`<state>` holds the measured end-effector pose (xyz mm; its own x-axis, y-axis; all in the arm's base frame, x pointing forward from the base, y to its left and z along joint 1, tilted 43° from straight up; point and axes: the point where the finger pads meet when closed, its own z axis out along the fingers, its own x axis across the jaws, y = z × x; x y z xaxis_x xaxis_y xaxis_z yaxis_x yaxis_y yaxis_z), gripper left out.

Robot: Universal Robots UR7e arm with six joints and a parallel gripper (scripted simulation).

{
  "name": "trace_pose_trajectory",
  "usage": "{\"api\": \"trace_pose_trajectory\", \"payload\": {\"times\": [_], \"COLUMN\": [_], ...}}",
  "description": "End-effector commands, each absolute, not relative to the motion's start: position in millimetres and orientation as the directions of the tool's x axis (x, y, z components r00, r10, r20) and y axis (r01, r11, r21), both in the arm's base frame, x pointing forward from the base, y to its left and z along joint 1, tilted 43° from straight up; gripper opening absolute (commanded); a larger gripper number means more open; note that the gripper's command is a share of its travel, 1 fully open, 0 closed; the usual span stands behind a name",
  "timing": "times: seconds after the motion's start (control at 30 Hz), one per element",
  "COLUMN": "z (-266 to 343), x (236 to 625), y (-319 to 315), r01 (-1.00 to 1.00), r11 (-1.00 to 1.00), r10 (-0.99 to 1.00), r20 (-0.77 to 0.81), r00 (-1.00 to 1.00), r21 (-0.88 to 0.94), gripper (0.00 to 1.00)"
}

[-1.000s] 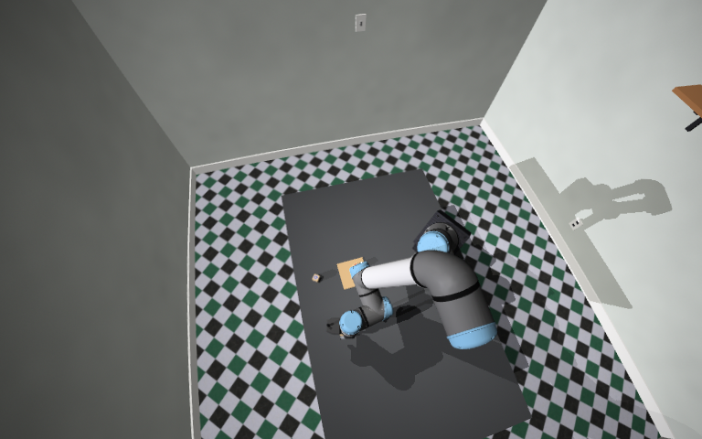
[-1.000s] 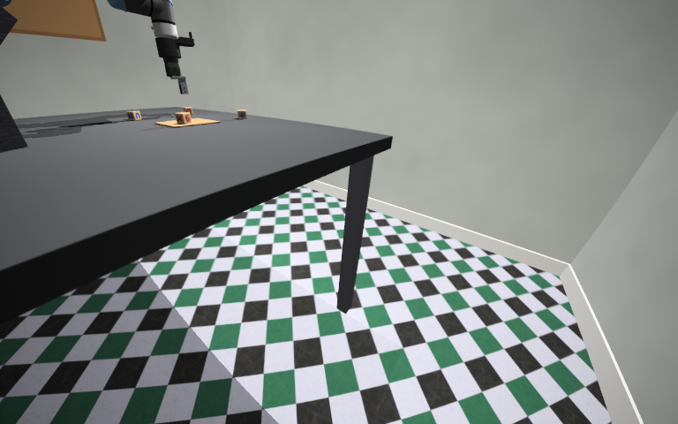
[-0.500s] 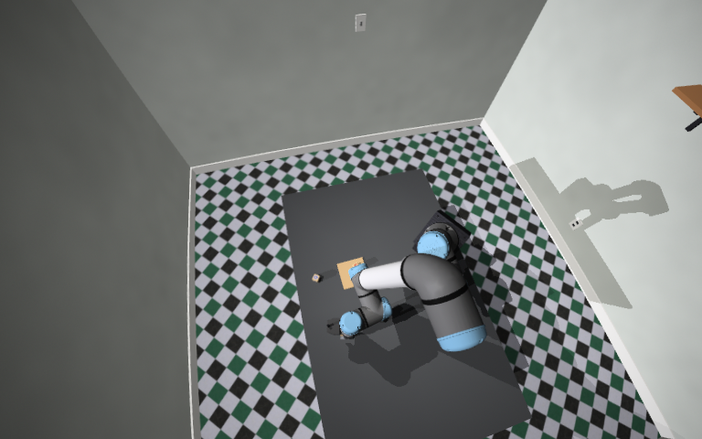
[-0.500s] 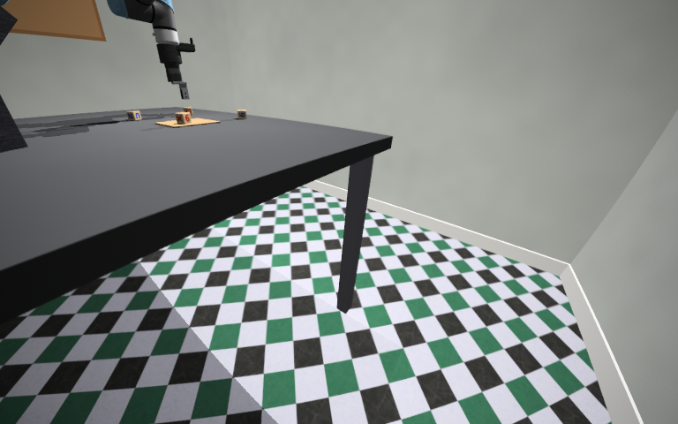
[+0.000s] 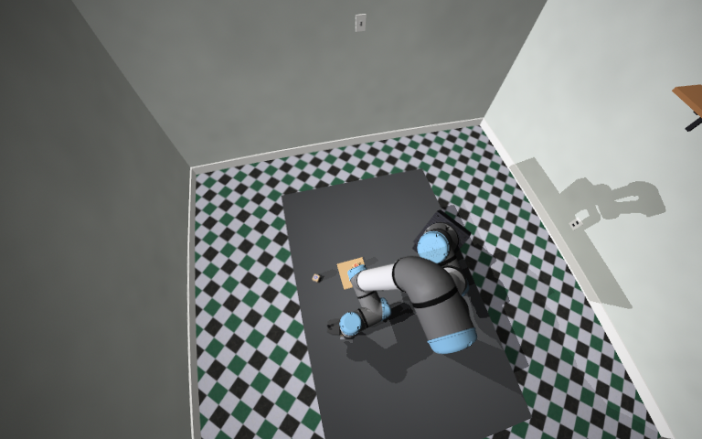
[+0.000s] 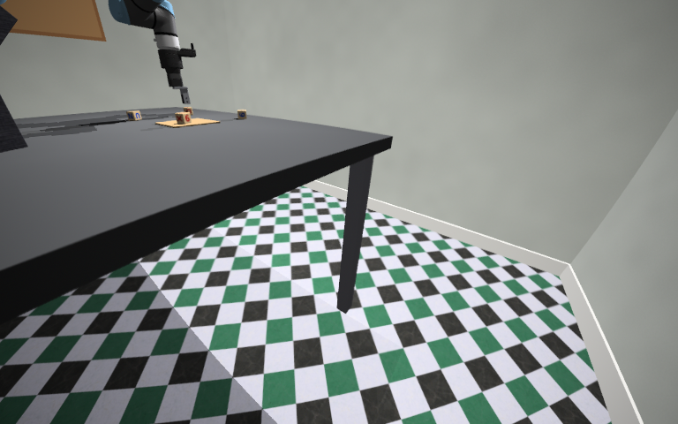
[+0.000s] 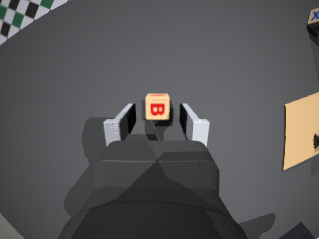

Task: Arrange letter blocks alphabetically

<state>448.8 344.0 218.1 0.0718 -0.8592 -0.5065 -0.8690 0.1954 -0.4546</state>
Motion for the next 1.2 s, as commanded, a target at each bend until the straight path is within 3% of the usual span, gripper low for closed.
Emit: {"api": "trace_pose_trajectory", "payload": {"times": [0.0,1.17], "z": [216.0,213.8], "x": [450.8,452.3], "y": [345.8,347.2], "r01": [-0.868,-0.868], "r11": [0.196,0.196], "r10": [-0.859,-0.859], "r20": [-0.507,-0.507], "r00": [0.073,0.073], "r21": [-0.456,-0.456], "gripper": [1.00,1.00]}}
